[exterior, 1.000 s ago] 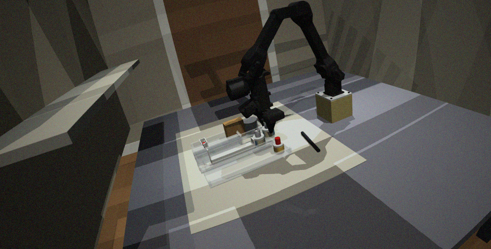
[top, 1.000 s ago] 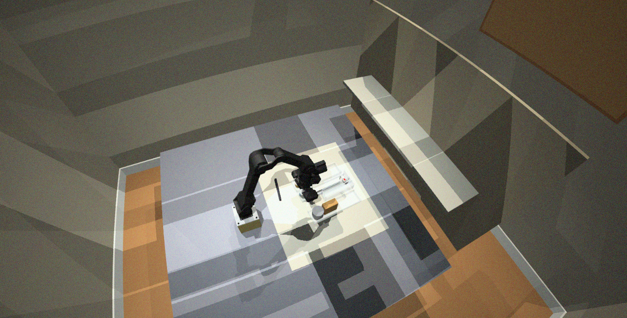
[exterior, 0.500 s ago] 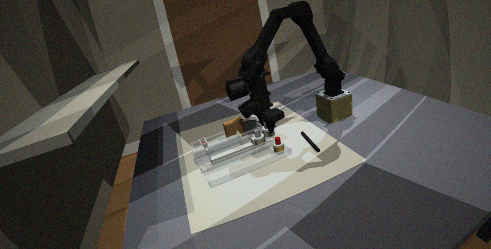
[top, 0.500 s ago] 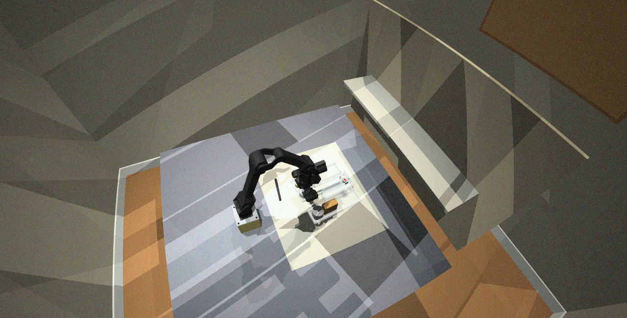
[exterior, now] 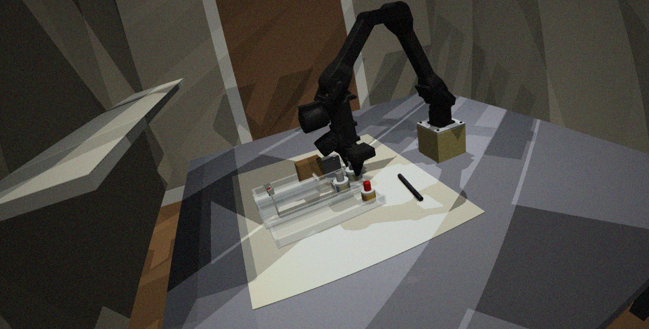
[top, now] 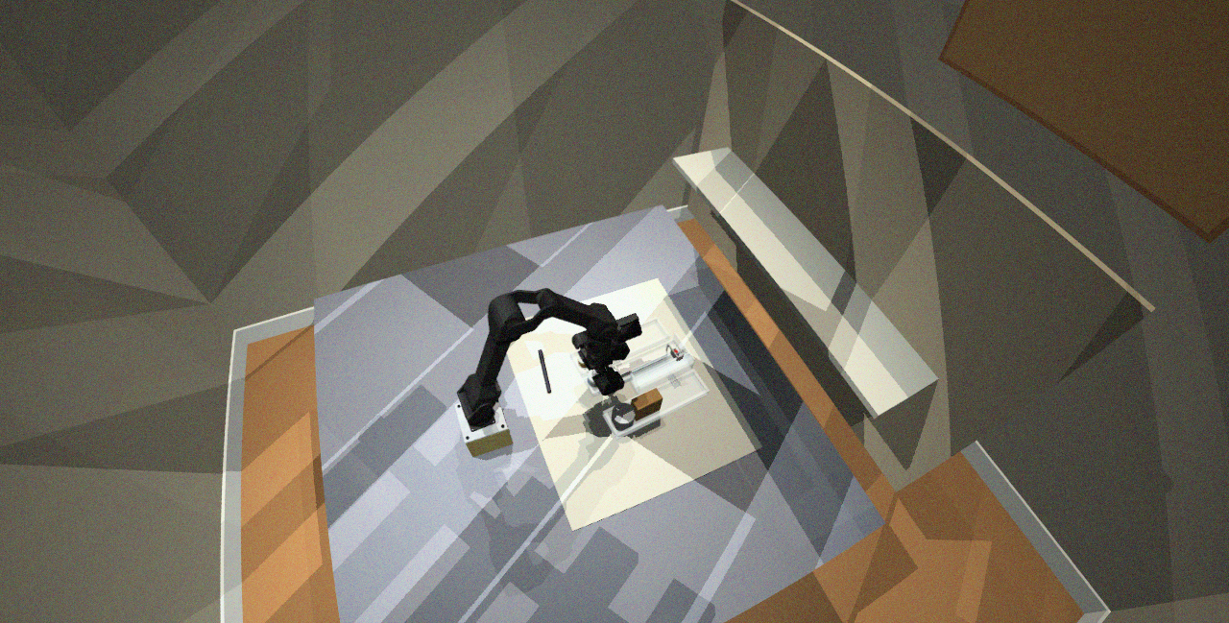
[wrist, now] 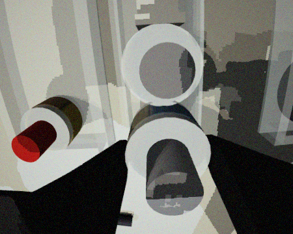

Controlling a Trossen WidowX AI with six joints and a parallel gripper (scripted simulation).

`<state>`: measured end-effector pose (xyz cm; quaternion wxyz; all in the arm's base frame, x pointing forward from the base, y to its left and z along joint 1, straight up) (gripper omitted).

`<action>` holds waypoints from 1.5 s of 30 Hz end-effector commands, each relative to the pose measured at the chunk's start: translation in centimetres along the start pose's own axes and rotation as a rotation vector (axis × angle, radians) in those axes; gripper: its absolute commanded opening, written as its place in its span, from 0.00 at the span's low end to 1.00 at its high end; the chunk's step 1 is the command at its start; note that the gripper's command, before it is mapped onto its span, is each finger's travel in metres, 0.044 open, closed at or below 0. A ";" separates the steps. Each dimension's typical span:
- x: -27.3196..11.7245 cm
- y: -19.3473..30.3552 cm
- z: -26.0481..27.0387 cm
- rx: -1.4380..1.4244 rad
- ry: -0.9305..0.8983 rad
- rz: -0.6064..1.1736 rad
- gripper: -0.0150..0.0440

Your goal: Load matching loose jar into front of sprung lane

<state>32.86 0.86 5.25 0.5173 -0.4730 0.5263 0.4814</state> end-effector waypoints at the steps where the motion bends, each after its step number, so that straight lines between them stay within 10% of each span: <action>1: -0.5 -1.0 0.1 0.004 -0.004 -0.039 0.25; 45: -0.5 -1.5 0.2 0.004 -0.005 -0.039 0.25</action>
Point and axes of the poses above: the point midway between the two fingers, 35 mm back from their tips, its own x axis out along the fingers, its own z axis across the jaws, y = z × x, the point moved 6 cm from there along -x, back along the fingers, and after that the axes turned 7 degrees about x, right-handed, at the moved point
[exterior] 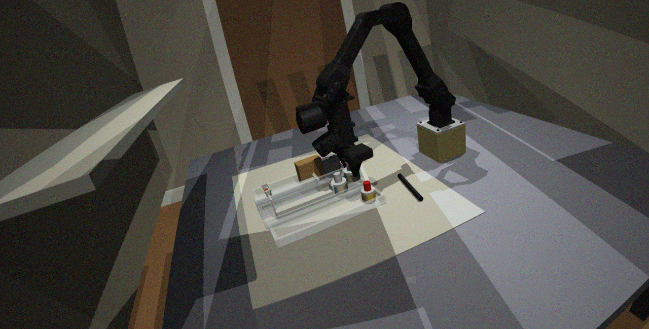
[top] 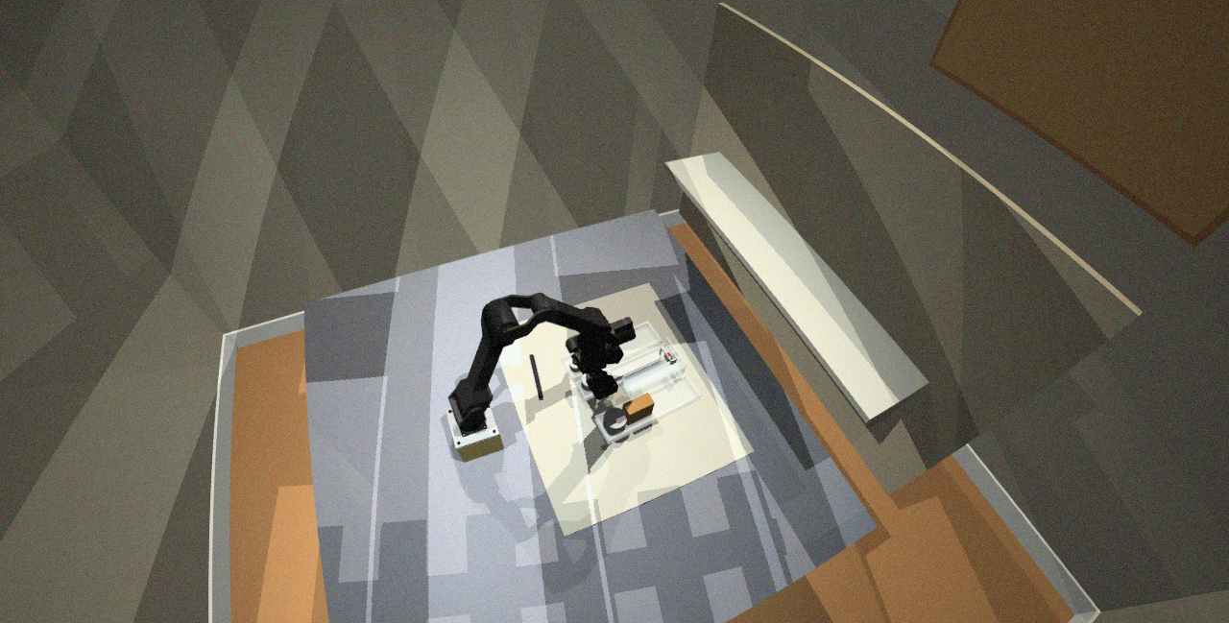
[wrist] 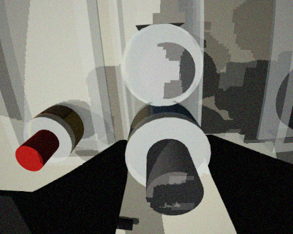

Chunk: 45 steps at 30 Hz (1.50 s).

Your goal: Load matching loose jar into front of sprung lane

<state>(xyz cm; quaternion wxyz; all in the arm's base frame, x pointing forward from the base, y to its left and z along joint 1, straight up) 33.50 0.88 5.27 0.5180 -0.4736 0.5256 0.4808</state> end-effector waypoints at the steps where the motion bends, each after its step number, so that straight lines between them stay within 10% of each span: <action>1: -0.5 -0.9 0.1 0.004 -0.004 -0.036 0.25; 45: 0.6 -1.1 0.1 0.004 -0.004 -0.036 0.25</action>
Point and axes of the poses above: the point midway between the two fingers, 35 mm back from their tips, its own x axis out along the fingers, its own z axis across the jaws, y = z × x, the point moved 6 cm from there along -x, back along the fingers, and after that the axes turned 7 degrees about x, right-handed, at the moved point
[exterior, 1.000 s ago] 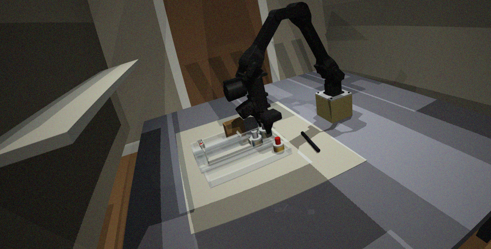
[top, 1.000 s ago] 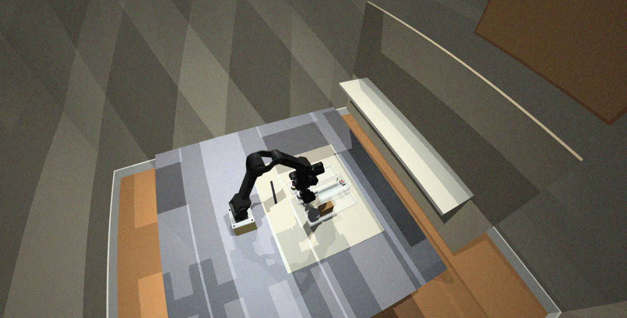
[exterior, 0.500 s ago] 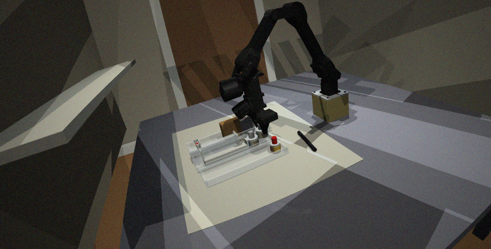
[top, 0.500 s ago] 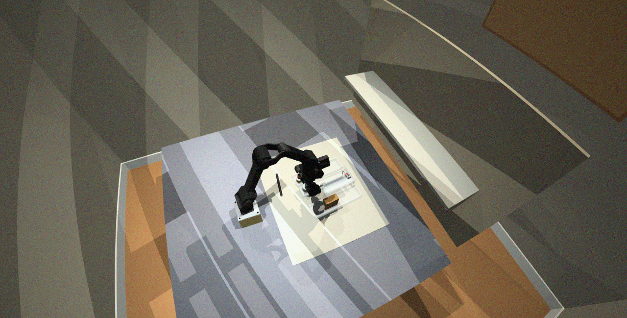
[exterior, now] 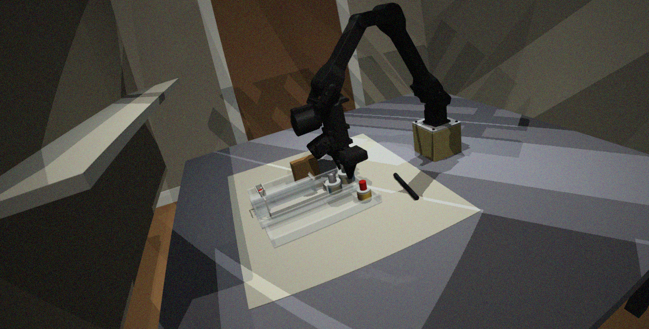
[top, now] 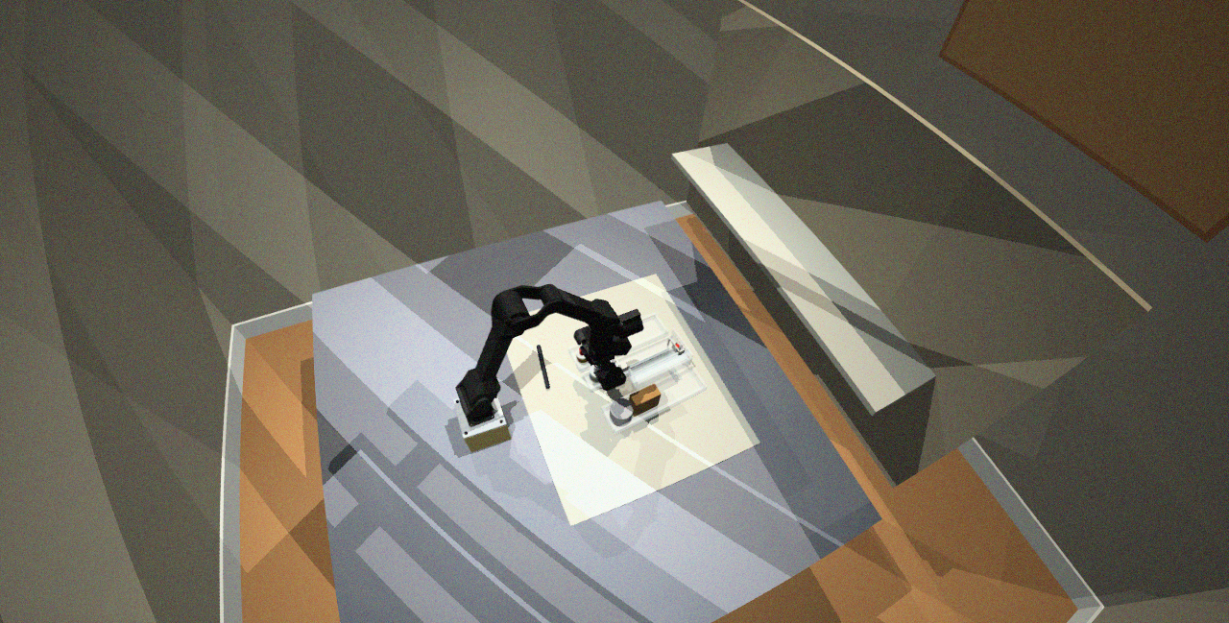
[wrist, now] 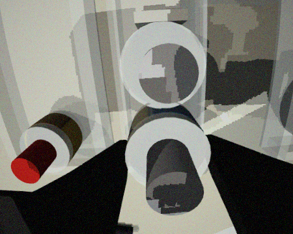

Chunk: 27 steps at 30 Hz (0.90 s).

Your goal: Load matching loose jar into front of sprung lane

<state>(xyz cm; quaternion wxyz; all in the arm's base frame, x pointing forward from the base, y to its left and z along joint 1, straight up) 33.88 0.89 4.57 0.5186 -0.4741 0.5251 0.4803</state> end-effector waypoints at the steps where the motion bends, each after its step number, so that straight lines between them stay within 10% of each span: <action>1: -0.1 -0.7 0.1 0.004 -0.004 -0.034 0.25; 27: 0.8 -0.5 0.1 0.004 -0.004 -0.034 0.25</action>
Point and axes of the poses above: the point midway between the two fingers, 35 mm back from their tips, its own x axis out along the fingers, its own z axis across the jaws, y = z × x, the point moved 6 cm from there along -x, back along the fingers, and after that the axes turned 7 degrees about x, right-handed, at the moved point
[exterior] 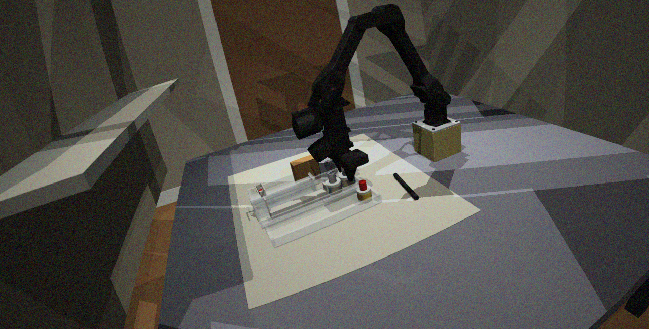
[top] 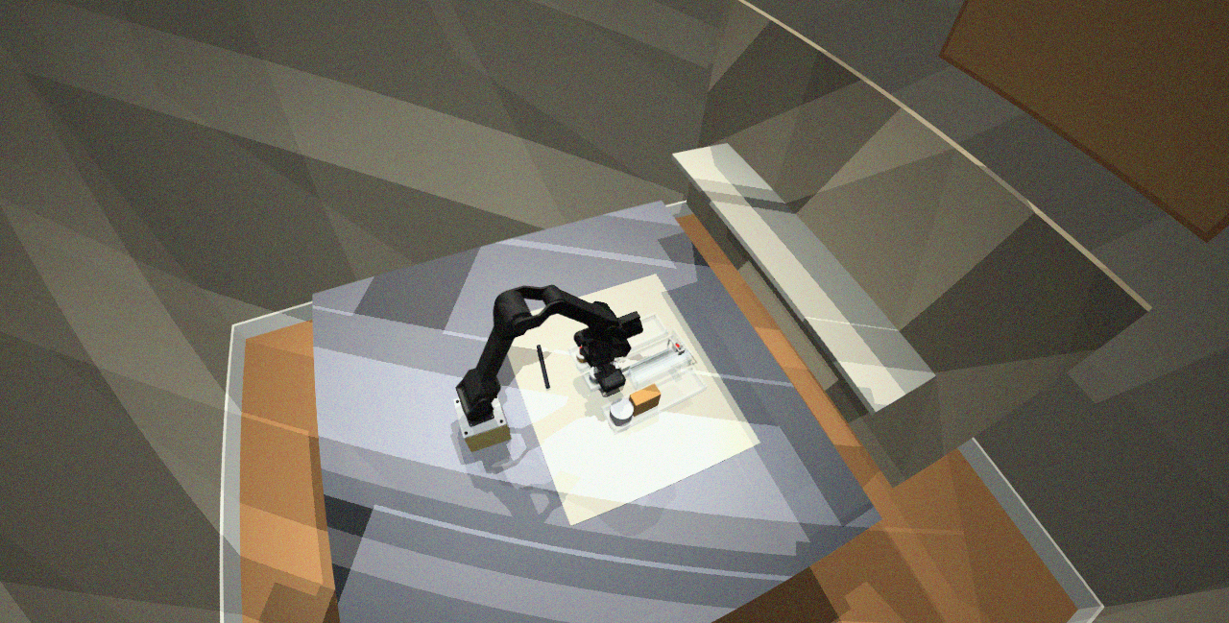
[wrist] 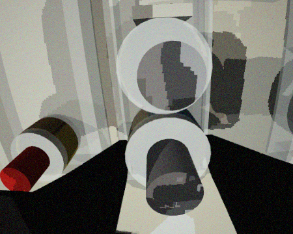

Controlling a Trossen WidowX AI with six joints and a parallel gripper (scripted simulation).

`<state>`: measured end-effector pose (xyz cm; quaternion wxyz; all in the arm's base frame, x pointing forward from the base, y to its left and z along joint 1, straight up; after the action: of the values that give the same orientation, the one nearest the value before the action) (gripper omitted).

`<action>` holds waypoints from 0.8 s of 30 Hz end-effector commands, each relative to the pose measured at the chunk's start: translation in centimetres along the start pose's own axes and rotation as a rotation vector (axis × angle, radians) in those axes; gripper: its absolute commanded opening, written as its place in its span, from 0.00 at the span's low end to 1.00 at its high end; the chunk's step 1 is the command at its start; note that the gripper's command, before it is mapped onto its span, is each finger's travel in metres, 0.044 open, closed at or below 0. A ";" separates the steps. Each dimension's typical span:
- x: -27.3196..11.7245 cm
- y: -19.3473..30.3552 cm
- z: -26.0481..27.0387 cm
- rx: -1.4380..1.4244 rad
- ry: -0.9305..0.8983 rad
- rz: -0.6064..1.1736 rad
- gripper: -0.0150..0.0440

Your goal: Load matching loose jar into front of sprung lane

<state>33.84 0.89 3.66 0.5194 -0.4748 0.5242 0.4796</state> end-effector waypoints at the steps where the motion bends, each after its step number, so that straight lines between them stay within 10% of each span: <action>1: 0.0 -0.6 0.1 0.004 -0.004 -0.031 0.25; 24: 0.6 -0.3 0.0 0.004 -0.004 -0.031 0.25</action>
<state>33.74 0.89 3.04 0.5205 -0.4758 0.5231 0.4786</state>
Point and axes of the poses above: the point midway between the two fingers, 35 mm back from their tips, its own x axis out along the fingers, its own z axis across the jaws, y = z × x, the point moved 6 cm from there along -x, back along the fingers, and after that the axes turned 7 degrees about x, right-handed, at the moved point
